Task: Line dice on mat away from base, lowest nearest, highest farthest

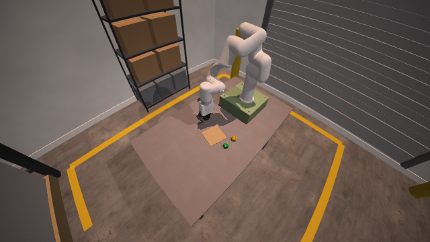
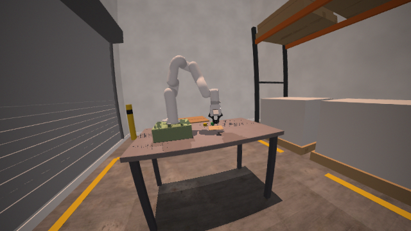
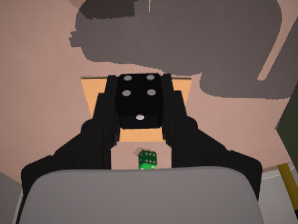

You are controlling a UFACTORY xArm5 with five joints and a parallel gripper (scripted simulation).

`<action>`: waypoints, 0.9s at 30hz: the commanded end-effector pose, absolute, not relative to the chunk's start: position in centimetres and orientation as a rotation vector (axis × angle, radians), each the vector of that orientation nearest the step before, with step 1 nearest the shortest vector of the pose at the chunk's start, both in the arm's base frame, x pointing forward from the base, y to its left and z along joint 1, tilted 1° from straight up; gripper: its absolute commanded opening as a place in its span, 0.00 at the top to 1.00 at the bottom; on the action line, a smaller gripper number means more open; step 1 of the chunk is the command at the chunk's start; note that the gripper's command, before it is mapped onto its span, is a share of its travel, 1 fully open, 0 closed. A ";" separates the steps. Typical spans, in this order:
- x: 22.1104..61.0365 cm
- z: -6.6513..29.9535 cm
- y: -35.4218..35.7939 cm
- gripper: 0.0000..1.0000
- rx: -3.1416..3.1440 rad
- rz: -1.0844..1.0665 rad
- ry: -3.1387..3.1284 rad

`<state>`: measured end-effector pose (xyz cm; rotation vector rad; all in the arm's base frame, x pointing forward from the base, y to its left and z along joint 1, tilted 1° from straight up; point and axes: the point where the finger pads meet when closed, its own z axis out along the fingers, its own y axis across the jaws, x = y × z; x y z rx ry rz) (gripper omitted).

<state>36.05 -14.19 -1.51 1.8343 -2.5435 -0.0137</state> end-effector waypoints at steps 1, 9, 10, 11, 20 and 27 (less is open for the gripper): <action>36.0 0.9 -14.2 0.73 1.834 -0.015 -2.543; 36.0 1.1 -14.2 0.73 1.834 -0.015 -2.543; 36.0 1.1 -14.2 0.73 1.834 -0.015 -2.543; 36.0 1.1 -14.2 0.73 1.834 -0.015 -2.543; 36.4 1.5 -7.6 0.73 2.006 -0.013 -2.409; 36.0 1.7 -3.4 0.73 2.113 -0.012 -2.315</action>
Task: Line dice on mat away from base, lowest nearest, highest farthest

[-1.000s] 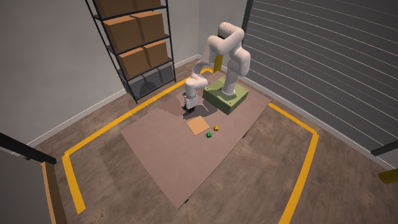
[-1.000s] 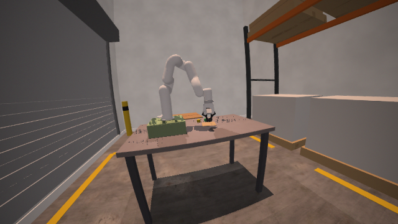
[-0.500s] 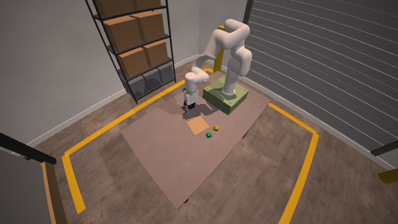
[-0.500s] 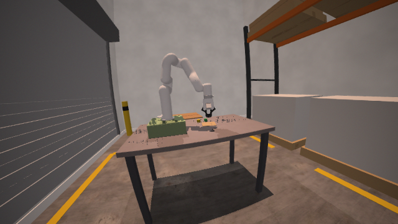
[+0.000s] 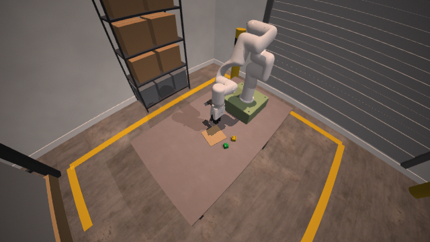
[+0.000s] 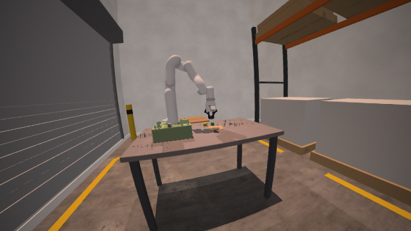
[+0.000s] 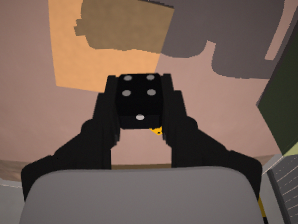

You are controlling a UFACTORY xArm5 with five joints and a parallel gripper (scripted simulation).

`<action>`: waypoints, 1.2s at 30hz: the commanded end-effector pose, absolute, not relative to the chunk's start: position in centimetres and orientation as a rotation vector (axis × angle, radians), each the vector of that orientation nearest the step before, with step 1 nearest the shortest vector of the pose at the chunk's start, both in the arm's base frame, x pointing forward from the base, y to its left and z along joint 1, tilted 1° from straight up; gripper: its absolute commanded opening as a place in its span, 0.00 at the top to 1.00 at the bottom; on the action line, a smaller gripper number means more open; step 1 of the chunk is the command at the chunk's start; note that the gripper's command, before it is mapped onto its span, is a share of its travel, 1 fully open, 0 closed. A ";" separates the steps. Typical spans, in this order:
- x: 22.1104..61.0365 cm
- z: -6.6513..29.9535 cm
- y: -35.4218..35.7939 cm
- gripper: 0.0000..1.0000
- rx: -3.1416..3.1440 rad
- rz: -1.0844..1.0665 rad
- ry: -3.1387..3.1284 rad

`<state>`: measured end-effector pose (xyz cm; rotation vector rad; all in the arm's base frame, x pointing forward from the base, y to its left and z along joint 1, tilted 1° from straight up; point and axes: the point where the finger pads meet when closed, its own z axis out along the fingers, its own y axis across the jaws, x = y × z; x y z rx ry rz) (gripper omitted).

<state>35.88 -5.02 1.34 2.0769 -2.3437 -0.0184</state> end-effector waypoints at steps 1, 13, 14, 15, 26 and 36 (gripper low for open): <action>36.0 1.7 -3.4 0.73 2.113 -0.012 -2.315; 36.0 1.5 -3.4 0.73 2.113 -0.012 -2.315; 36.0 1.4 -3.4 0.73 2.113 -0.012 -2.315; 36.0 1.3 -3.4 0.73 2.113 -0.012 -2.315; 36.0 -2.8 -3.3 0.73 2.113 -0.012 -2.315; 36.0 -6.3 -3.3 0.73 2.113 -0.012 -2.315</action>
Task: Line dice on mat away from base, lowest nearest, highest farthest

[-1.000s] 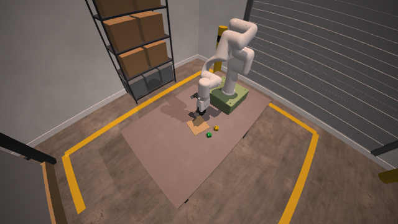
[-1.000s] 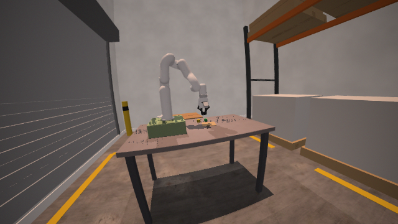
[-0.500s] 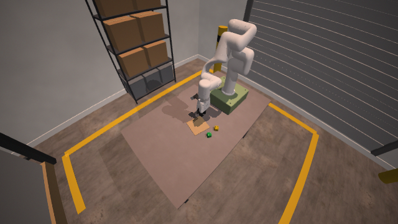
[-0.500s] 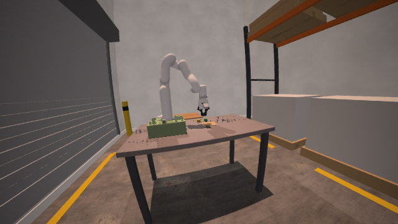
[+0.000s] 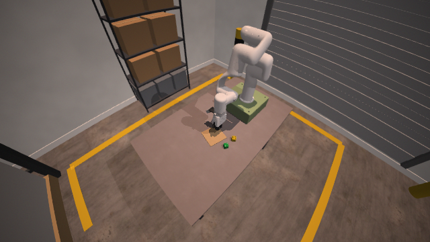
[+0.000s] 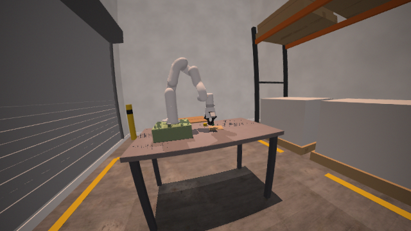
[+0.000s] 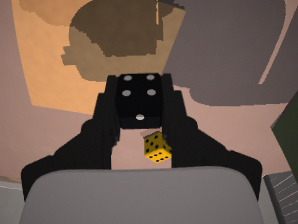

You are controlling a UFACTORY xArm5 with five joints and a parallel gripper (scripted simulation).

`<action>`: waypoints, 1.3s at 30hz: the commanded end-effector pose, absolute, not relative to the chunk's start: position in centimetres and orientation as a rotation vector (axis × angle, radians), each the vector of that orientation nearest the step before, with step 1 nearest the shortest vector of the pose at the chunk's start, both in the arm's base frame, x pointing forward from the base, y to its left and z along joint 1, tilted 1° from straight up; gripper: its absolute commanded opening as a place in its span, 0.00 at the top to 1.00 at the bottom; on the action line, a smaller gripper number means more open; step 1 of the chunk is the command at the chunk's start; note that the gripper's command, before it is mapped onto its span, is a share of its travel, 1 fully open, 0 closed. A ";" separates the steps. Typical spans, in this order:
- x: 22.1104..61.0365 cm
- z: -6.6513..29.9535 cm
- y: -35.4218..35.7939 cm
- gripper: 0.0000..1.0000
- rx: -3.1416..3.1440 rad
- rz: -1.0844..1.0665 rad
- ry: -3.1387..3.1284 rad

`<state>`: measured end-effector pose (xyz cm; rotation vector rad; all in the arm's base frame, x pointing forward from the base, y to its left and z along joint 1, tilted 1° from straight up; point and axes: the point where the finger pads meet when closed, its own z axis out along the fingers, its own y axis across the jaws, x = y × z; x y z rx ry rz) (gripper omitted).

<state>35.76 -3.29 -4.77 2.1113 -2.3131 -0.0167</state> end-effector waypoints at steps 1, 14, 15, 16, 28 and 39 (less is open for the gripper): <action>36.0 -6.6 -3.3 0.73 2.113 -0.012 -2.315; 36.0 -7.9 -3.3 0.73 2.113 -0.012 -2.315; 36.0 -7.9 -3.3 0.73 2.113 -0.012 -2.315; 36.0 -7.9 -3.3 0.73 2.113 -0.012 -2.315; 36.0 -7.9 -3.3 0.73 2.113 -0.012 -2.315; 36.0 -7.9 -3.3 0.73 2.113 -0.012 -2.315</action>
